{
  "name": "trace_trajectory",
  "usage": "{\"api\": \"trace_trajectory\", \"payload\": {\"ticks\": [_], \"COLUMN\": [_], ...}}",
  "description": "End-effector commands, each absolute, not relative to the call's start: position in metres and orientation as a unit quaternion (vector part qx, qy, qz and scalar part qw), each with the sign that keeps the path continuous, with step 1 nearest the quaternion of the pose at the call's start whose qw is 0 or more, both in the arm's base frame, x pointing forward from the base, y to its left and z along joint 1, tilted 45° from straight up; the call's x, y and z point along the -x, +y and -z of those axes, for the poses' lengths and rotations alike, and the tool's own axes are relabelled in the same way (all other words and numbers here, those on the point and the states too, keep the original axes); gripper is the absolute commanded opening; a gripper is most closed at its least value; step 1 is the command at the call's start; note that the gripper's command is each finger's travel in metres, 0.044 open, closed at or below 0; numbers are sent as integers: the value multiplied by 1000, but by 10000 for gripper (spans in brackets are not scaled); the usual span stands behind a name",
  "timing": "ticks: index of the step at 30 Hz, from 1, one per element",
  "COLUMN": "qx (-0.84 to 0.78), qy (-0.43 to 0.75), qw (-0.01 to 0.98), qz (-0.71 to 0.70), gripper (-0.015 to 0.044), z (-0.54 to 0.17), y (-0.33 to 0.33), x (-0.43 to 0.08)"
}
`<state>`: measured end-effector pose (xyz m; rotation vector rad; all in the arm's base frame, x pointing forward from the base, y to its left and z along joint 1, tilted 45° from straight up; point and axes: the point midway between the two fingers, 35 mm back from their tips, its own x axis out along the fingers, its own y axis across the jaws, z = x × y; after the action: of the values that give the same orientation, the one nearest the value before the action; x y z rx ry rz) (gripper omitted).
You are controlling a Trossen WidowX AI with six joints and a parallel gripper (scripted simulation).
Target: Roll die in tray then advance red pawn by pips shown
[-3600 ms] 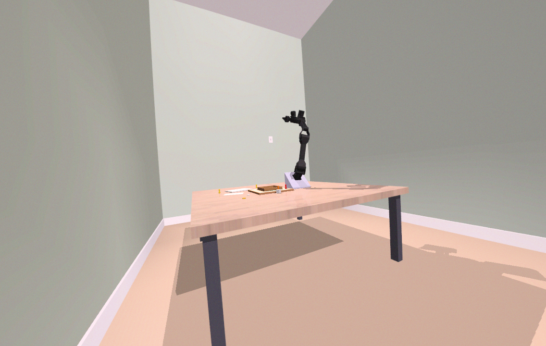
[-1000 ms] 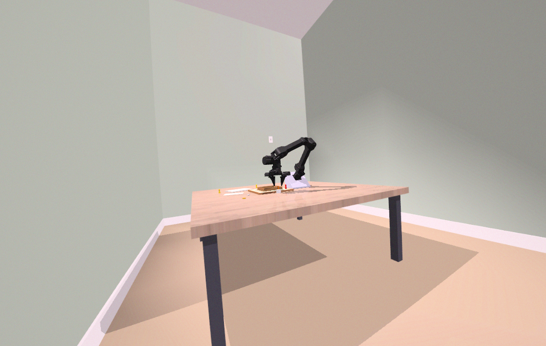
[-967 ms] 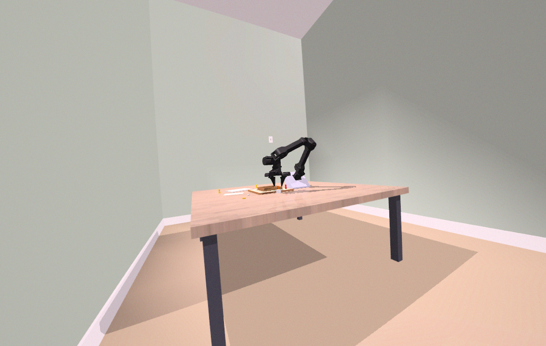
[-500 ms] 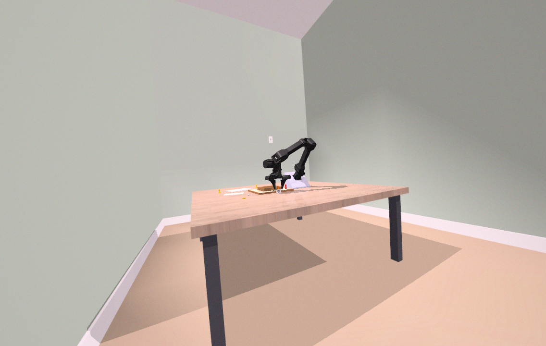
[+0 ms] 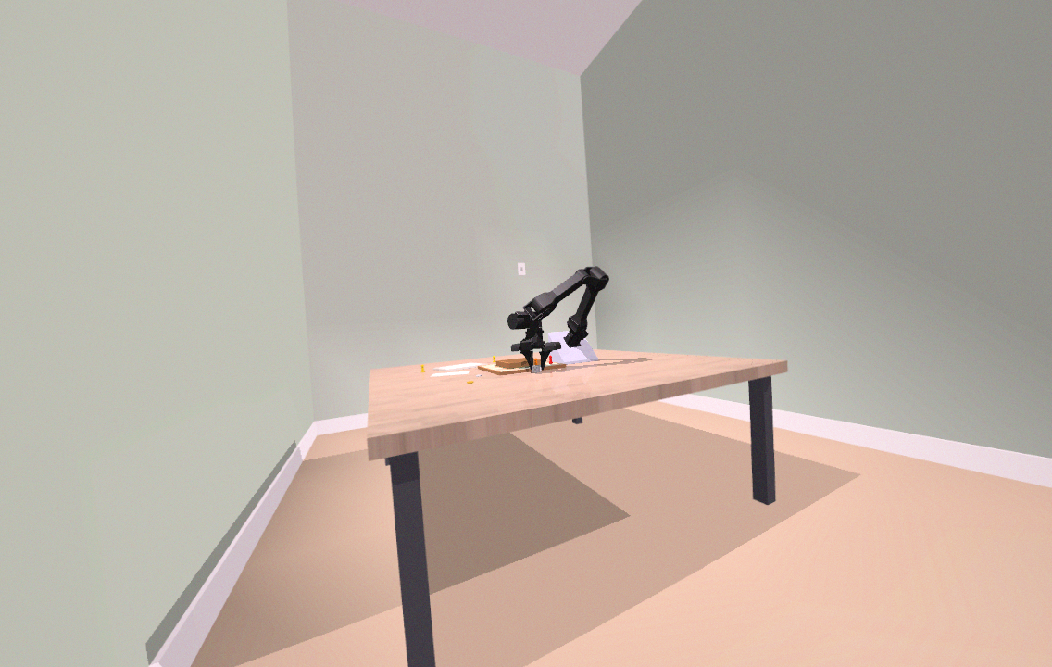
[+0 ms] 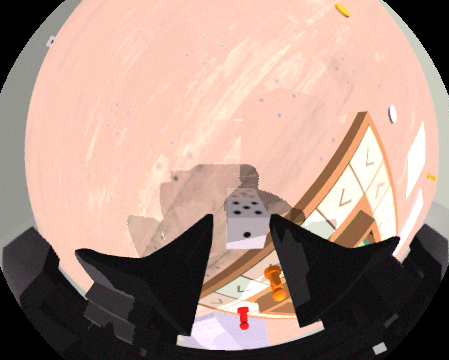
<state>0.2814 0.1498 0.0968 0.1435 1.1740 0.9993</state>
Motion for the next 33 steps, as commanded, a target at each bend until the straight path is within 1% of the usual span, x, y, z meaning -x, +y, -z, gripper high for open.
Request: {"api": "trace_trajectory", "payload": {"ticks": [1, 8, 11, 21, 33], "qx": [-64, -64, -64, -59, -63], "qy": [533, 533, 533, 536, 535], "qw": [715, 715, 715, 716, 715], "qz": [-448, -448, -448, -444, -446], "gripper": [118, 71, 0, 0, 0], "z": [-95, -95, -97, -137, -184], "y": [149, 149, 147, 106, 66], "x": [-281, -281, -282, -287, -278]}}
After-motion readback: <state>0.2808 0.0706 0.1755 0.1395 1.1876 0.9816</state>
